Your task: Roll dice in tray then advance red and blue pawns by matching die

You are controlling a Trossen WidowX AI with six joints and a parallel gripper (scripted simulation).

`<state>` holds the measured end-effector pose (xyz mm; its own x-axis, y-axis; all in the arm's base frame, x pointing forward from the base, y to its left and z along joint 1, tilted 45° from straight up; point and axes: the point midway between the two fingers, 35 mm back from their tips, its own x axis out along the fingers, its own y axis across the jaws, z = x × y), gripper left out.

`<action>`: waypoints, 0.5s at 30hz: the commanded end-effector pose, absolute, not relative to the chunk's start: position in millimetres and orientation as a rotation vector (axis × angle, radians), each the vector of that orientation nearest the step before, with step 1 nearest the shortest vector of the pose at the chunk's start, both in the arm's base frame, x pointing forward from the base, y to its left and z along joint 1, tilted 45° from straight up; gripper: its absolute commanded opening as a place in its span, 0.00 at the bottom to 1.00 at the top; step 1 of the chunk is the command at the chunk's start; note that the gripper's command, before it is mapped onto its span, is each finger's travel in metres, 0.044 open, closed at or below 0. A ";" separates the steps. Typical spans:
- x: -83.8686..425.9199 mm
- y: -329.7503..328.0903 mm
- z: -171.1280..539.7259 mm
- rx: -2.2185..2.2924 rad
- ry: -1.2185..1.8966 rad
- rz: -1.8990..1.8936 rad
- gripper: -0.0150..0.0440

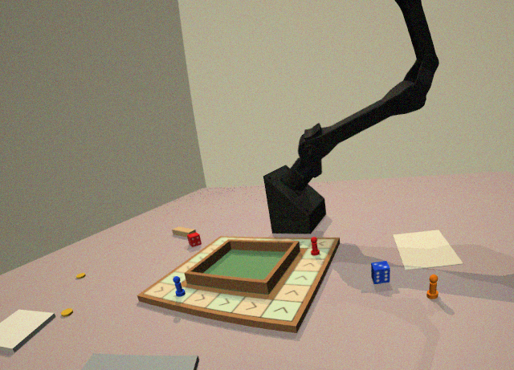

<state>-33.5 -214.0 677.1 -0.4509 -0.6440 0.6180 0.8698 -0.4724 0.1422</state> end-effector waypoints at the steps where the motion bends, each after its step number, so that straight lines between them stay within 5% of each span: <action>1: -5.9 -267.7 650.5 -0.597 -0.375 -1.957 0.72; 15: 95.3 -427.6 490.7 -0.454 0.234 -1.627 0.72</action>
<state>75.8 -402.4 530.8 -0.1118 -0.9608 0.2538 0.9175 -0.1979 -0.3451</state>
